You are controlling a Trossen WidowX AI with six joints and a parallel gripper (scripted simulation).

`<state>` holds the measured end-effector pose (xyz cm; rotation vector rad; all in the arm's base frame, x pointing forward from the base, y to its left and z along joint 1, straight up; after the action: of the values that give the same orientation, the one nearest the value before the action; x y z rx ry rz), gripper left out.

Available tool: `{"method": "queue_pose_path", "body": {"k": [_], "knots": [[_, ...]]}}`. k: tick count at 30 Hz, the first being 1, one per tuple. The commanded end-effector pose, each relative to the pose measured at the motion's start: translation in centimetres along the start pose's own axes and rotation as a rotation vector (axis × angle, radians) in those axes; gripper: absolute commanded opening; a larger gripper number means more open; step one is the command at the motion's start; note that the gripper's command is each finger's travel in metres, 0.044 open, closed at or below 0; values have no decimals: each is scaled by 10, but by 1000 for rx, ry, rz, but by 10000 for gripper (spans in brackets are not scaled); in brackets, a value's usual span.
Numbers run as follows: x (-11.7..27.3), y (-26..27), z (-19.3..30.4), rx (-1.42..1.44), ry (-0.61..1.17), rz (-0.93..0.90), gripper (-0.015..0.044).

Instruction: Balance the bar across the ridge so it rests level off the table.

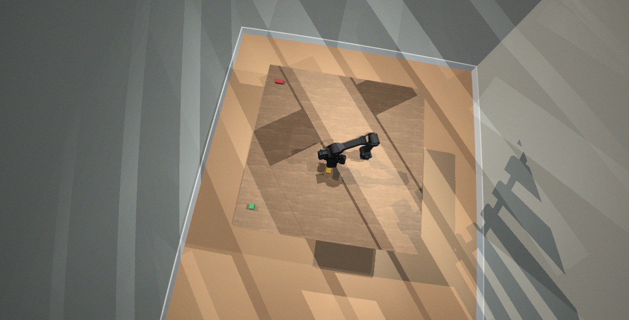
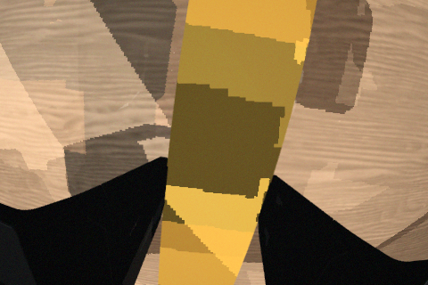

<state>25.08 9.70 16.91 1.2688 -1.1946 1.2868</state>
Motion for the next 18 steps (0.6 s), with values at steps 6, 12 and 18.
{"method": "queue_pose_path", "body": {"k": [6, 12, 18], "knots": [[-1, 0, 0, 4, 2, 1, 0], [-2, 0, 0, 4, 2, 1, 0], [-2, 0, 0, 4, 2, 1, 0]]}}
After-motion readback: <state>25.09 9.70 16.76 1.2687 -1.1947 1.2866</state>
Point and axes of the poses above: the point midway between the two fingers, 35 mm back from their tips, its own x axis back along the fingers, its own y axis across the jaws, z = x × y, the point moved 6 cm from there along x, back along the fingers, and after that the axes turned 10 degrees about x, right-handed, at the moved point
